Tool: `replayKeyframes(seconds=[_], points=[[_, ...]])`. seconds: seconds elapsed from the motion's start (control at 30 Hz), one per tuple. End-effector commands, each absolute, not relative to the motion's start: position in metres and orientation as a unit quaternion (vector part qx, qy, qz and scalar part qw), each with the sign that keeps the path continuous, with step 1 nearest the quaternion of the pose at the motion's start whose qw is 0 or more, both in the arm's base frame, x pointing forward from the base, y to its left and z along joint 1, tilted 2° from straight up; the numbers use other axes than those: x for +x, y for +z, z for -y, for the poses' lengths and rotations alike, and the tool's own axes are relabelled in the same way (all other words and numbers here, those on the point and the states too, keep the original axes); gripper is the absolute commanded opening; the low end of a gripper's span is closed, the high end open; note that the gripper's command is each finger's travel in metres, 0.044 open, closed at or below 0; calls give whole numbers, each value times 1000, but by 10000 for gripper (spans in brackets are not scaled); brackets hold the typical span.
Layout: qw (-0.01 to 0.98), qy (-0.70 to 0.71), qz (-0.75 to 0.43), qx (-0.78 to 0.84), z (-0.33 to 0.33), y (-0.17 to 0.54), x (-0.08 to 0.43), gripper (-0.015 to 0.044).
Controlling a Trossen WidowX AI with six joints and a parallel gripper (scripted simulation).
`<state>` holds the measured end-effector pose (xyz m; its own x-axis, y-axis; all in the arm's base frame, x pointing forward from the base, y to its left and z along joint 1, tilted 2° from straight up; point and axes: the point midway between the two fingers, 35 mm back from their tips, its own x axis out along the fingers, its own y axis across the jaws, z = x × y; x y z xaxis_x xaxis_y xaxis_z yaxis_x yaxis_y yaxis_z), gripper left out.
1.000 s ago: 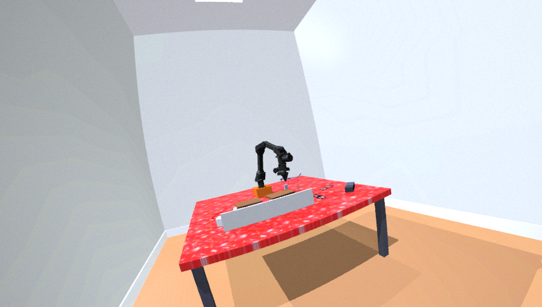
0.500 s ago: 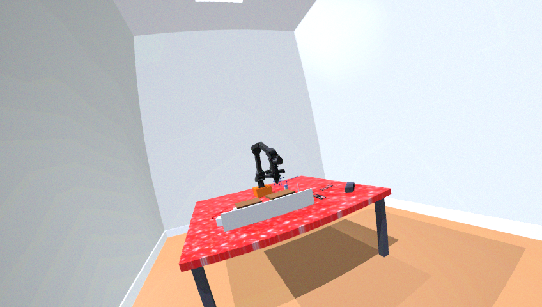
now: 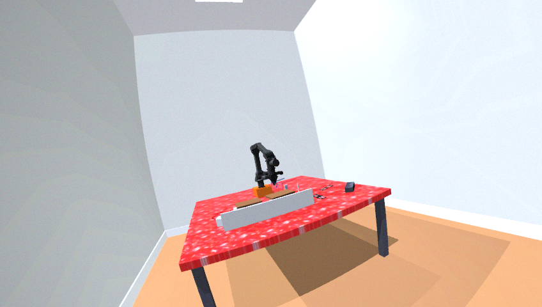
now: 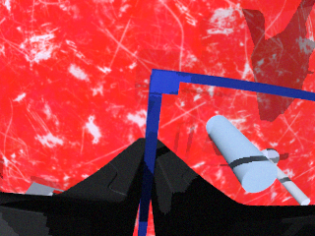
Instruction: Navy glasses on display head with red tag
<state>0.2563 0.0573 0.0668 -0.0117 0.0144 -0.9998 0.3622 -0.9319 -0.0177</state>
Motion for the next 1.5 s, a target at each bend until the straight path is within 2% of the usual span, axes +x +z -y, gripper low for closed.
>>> replayKeyframes(seconds=[0.0,1.47], points=[[124,-701,-133,690,-56,61,255,0],[124,-701,-133,690,-57,12,257,0]])
